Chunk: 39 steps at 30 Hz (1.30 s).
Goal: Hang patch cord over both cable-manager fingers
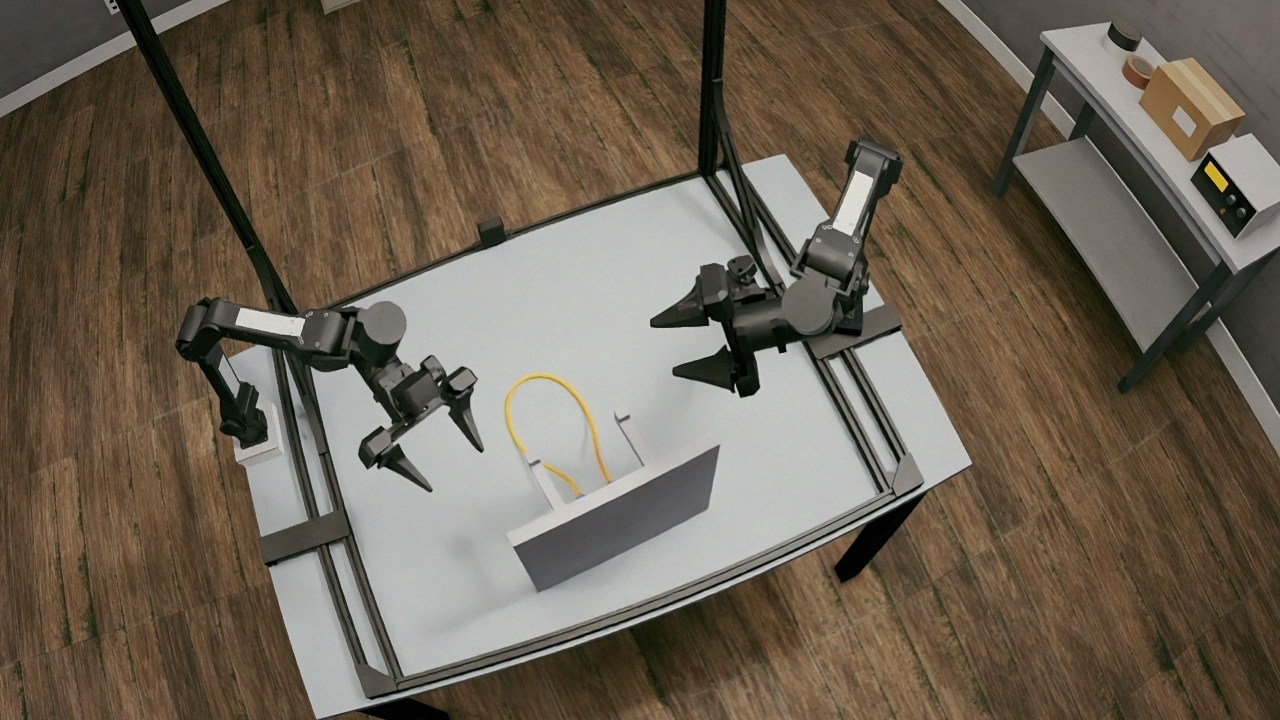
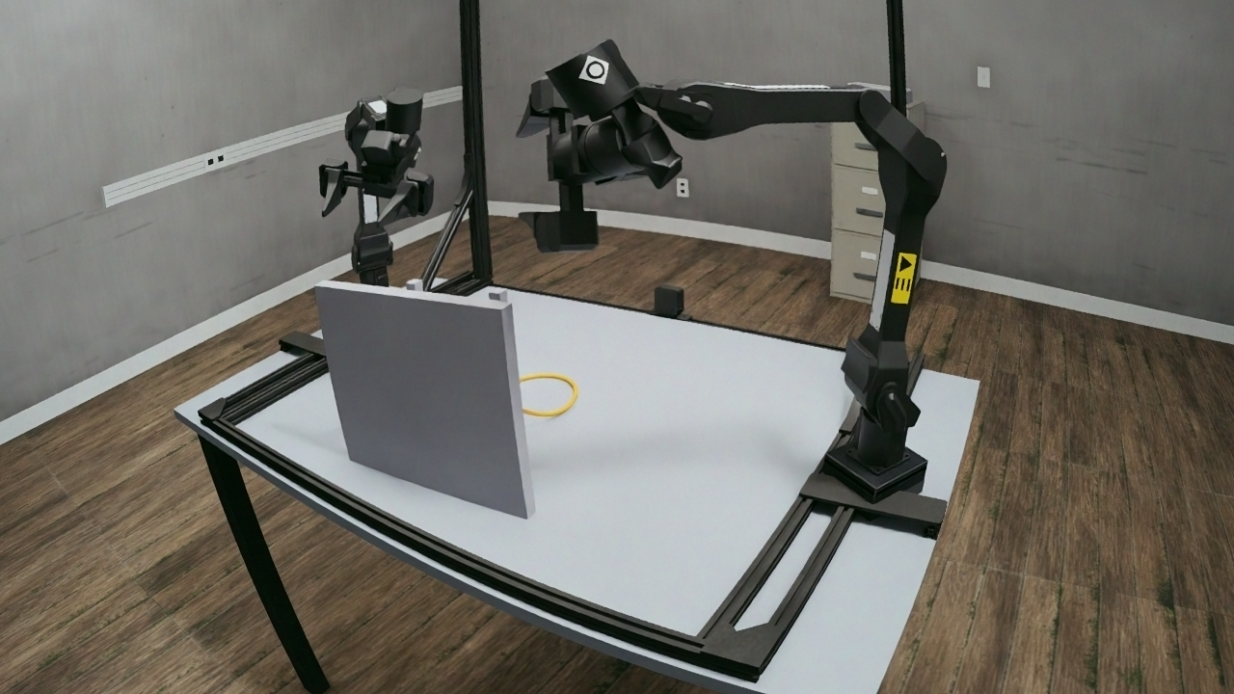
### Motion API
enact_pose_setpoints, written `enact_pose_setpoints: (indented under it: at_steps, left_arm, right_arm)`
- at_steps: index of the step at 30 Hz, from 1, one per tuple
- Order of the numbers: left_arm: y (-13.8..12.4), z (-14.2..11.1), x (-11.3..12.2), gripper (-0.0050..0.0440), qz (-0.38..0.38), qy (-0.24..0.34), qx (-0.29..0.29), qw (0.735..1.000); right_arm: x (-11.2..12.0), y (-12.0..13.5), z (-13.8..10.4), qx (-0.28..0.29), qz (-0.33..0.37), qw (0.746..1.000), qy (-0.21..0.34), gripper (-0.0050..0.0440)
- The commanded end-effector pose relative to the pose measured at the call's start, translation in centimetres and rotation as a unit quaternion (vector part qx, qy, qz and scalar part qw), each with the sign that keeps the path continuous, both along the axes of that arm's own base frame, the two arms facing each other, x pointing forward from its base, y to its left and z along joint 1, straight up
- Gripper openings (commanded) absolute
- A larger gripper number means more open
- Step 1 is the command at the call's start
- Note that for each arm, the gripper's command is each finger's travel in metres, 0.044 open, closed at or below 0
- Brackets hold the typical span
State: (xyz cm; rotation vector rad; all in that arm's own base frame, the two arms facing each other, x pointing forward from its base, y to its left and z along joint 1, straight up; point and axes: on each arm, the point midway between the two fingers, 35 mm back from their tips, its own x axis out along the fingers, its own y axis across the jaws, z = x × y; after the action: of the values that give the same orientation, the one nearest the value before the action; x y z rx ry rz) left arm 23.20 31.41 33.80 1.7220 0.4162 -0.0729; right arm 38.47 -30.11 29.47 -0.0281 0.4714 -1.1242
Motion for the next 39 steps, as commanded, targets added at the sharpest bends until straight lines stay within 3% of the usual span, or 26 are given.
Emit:
enact_pose_setpoints:
  at_steps: [1,9,17,19,22,33,36,39]
  left_arm:
    - [-0.3,0.9,-0.1,0.044,0.0,-0.004,0.012,1.0]
    - [0.4,-0.8,0.9,0.044,0.012,0.003,-0.024,1.0]
    - [1.5,-4.5,5.0,0.044,0.076,0.012,-0.136,0.988]
    - [1.5,-4.5,5.0,0.044,0.076,0.012,-0.136,0.988]
    - [1.8,-6.7,7.4,0.044,0.114,0.014,-0.191,0.975]
    - [1.0,-11.9,12.9,0.044,0.213,0.005,-0.306,0.928]
    - [0.9,-12.4,13.4,0.044,0.222,0.003,-0.315,0.923]
    - [0.0,-14.5,15.5,0.044,0.264,-0.011,-0.356,0.896]
  right_arm:
    - [-0.3,0.1,1.3,-0.007,0.0,1.0,-0.013,0.044]
    - [-0.2,0.9,1.2,-0.005,0.014,1.0,-0.015,0.044]
    - [0.1,3.9,1.9,-0.005,0.066,0.997,-0.037,0.044]
    - [0.1,3.9,1.9,-0.005,0.066,0.997,-0.037,0.044]
    - [0.1,5.6,2.3,-0.005,0.096,0.994,-0.05,0.044]
    - [-0.1,9.7,3.0,-0.006,0.168,0.982,-0.08,0.044]
    - [-0.1,10.1,3.0,-0.006,0.175,0.981,-0.083,0.044]
    - [-0.3,11.8,3.2,-0.007,0.205,0.974,-0.096,0.044]
